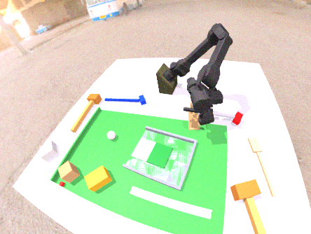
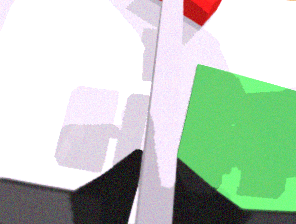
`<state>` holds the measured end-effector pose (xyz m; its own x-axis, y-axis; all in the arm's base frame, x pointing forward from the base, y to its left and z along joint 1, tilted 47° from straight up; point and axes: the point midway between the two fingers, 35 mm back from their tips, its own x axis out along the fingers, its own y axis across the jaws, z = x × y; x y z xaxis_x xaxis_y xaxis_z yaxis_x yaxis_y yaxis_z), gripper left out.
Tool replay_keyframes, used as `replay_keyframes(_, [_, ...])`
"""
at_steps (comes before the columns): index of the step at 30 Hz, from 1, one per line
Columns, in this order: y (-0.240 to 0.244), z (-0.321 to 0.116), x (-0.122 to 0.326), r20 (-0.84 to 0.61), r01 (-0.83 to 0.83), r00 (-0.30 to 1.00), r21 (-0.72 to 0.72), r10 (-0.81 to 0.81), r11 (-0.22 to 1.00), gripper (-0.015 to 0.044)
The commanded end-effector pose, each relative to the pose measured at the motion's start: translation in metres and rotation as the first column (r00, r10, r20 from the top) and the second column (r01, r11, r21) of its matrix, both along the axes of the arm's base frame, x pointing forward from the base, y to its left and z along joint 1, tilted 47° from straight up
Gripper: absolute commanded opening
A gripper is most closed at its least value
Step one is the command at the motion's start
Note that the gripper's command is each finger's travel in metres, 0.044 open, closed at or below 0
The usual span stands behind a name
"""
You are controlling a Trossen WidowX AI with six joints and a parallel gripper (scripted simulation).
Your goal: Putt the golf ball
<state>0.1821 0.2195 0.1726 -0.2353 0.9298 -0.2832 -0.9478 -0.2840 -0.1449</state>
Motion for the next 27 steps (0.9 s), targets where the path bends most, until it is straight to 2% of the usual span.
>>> replay_keyframes(1, [-0.008,0.006,0.003,-0.017,0.007,1.000,0.000,-0.007,1.000,0.0000])
replay_keyframes(23, [-0.047,0.058,0.000,-0.119,0.044,0.992,0.012,-0.042,0.999,0.0000])
replay_keyframes(27, [-0.047,0.050,-0.001,-0.097,0.034,0.995,-0.016,-0.036,0.999,0.0000])
